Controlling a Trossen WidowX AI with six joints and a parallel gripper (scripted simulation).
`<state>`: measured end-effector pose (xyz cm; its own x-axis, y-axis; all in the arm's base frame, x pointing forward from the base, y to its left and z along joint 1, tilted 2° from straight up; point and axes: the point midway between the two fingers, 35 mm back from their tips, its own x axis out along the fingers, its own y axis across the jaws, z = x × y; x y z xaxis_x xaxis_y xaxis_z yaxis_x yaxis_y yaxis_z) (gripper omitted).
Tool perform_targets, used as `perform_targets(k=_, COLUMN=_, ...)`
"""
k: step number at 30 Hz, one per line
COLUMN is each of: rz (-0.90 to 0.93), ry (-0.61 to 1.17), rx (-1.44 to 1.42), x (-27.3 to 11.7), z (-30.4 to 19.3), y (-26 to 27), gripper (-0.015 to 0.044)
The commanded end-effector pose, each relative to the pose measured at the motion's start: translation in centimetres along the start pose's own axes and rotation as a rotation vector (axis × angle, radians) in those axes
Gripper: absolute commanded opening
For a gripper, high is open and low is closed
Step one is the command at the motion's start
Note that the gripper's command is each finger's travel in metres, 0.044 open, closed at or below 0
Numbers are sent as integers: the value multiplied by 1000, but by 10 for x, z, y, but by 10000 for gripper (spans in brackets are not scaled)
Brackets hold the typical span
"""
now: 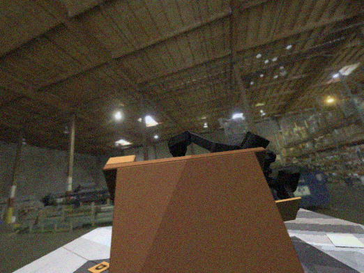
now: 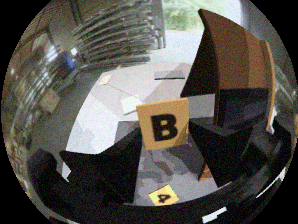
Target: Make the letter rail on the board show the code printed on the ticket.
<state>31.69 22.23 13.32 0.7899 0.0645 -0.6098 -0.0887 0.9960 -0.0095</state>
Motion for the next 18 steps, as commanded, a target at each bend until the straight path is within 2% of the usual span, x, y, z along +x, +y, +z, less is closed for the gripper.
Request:
perform_targets(k=1, rz=3, ry=0, rx=-3, x=0, z=0, y=-2, gripper=0)
perform_targets(k=18, rz=2, ry=0, rx=-4, x=0, z=0, y=-11, gripper=0)
